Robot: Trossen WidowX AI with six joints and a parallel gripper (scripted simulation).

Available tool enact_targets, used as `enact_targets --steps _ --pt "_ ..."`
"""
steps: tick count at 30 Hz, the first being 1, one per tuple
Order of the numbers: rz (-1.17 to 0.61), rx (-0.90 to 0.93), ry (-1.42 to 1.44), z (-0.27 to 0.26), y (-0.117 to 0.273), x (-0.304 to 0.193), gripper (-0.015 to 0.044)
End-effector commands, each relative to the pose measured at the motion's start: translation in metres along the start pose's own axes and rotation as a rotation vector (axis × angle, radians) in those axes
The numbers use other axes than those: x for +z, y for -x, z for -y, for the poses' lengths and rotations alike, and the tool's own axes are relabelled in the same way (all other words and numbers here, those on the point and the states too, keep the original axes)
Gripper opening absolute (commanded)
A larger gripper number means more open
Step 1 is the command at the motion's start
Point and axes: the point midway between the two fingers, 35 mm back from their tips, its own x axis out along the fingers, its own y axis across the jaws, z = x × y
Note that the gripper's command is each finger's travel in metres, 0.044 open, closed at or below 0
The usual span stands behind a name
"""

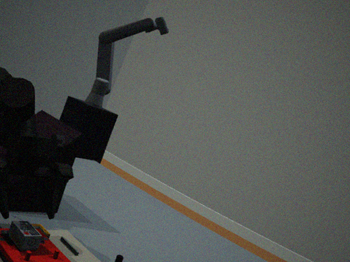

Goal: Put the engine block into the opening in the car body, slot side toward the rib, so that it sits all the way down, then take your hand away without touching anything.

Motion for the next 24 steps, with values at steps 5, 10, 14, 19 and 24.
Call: enact_targets --steps 5,10,14,19,24 --pt "0.002 0.000 0.001 0.000 0.000 0.000 0.0440" --pt "-0.017 0.011 -0.004 -0.001 -0.001 0.001 0.0440" --pt "-0.132 0.061 -0.030 -0.003 -0.003 0.003 0.0440" --pt "-0.286 0.097 -0.053 -0.005 -0.004 0.007 0.0440" --pt "-0.446 0.099 -0.060 -0.005 -0.003 0.012 0.0440"
